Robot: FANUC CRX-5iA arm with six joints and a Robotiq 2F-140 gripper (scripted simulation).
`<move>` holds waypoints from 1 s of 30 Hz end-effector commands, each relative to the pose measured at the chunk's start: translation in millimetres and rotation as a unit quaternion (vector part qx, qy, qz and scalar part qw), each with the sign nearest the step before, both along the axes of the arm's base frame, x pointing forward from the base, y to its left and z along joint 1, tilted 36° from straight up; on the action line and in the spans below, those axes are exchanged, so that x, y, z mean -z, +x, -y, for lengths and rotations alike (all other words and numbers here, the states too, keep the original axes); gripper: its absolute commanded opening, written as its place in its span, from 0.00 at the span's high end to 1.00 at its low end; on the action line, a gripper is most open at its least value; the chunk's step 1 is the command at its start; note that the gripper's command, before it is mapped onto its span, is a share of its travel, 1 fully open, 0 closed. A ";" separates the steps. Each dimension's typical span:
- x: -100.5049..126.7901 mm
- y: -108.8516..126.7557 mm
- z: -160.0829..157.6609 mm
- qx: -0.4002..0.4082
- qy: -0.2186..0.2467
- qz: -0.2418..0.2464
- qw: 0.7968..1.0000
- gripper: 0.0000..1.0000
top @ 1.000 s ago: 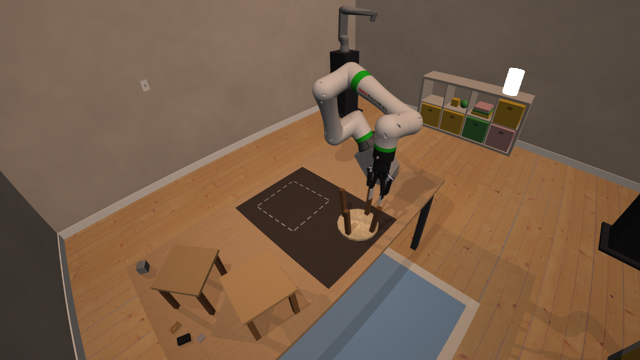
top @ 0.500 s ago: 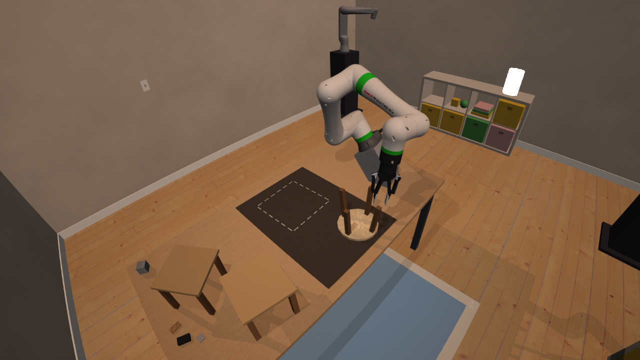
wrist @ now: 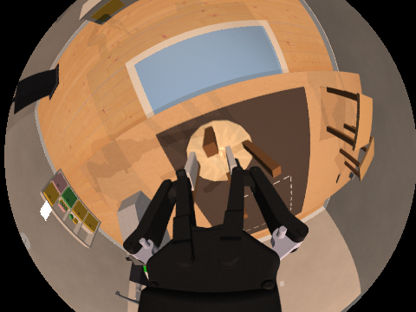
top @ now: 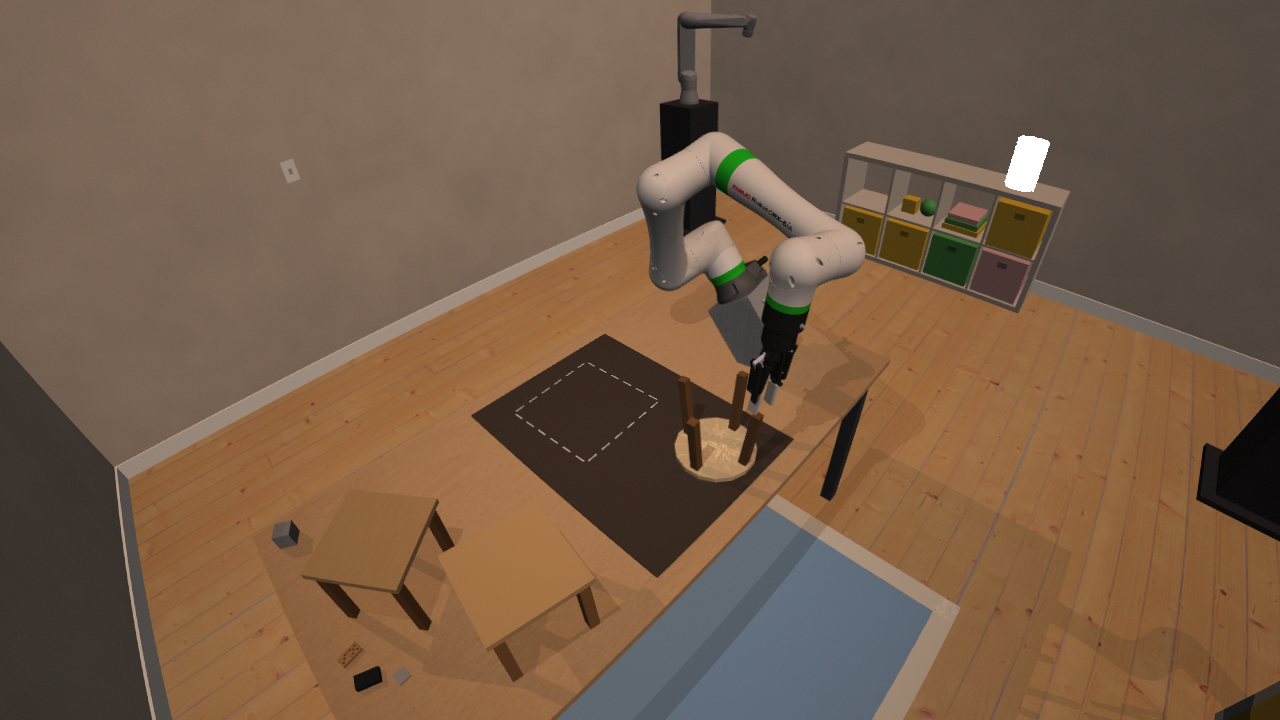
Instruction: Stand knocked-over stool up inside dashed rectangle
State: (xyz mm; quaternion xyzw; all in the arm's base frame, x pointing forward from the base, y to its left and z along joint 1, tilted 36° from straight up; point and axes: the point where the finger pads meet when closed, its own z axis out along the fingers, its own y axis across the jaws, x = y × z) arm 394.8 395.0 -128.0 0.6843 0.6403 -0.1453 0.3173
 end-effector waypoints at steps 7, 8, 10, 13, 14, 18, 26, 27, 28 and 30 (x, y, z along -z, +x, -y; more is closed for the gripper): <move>-0.8 0.5 -0.9 -0.078 -0.039 -0.089 0.992 0.62; -0.8 0.5 -0.9 -0.078 -0.039 -0.089 0.992 0.62; -0.8 0.5 -0.9 -0.078 -0.039 -0.089 0.992 0.62; -0.8 0.5 -0.9 -0.078 -0.039 -0.089 0.992 0.62; -0.8 0.5 -0.9 -0.078 -0.039 -0.089 0.992 0.62; -0.7 0.5 -0.9 -0.078 -0.039 -0.089 0.992 0.62; -0.2 0.7 -0.6 -0.078 -0.039 -0.089 0.992 0.62; -0.1 0.7 -0.6 -0.078 -0.039 -0.089 0.992 0.62; 0.0 0.7 -0.5 -0.078 -0.039 -0.089 0.992 0.62; 0.2 0.8 -0.5 -0.078 -0.039 -0.089 0.992 0.62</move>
